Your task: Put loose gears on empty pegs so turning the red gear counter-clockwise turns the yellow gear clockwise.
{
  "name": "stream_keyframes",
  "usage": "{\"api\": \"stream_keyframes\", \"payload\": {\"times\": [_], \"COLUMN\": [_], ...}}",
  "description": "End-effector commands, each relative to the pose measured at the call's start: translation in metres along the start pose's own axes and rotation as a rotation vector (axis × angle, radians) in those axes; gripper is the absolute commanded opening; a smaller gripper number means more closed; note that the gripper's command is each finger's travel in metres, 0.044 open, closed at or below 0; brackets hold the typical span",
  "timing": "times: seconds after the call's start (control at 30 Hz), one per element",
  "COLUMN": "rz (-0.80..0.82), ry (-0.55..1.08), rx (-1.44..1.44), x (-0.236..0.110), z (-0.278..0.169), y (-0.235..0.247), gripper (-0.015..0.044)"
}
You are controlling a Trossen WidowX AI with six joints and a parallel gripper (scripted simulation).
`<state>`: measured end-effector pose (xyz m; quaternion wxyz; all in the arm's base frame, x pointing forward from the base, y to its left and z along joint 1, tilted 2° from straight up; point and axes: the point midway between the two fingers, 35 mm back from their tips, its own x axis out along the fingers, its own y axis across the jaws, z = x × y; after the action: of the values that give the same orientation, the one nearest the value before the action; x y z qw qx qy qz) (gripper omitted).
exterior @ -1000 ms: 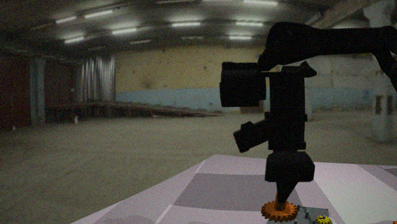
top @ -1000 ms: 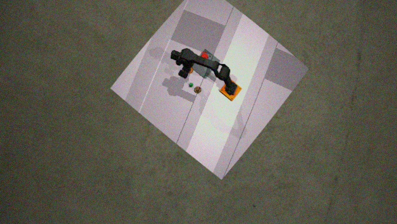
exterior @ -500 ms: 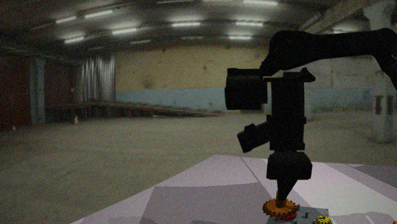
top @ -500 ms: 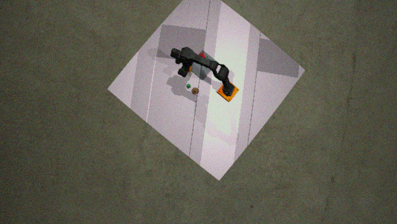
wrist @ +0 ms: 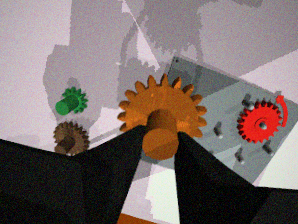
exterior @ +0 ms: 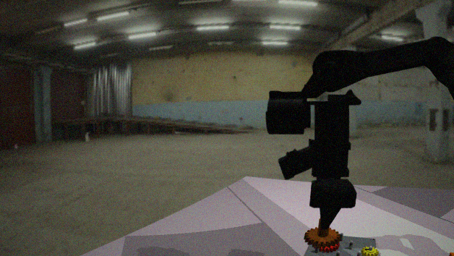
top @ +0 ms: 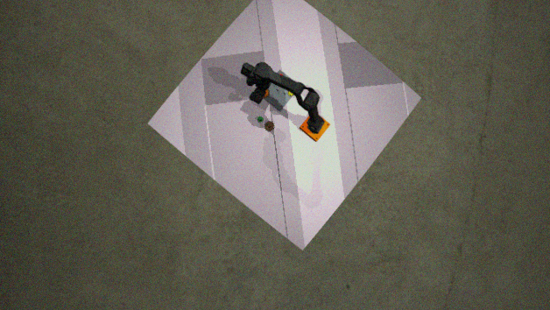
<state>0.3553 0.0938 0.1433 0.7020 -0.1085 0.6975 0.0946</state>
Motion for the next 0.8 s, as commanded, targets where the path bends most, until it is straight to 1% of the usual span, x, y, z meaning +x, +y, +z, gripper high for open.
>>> {"api": "stream_keyframes", "payload": {"times": [0.0,0.77], "rz": [-0.005,-0.009], "ry": [-0.006,-0.004], "rx": [-0.004,-0.004], "x": [0.003,0.029], "z": [-0.003,-0.022], "y": [-0.008,-0.05], "gripper": [0.0,0.0]}}
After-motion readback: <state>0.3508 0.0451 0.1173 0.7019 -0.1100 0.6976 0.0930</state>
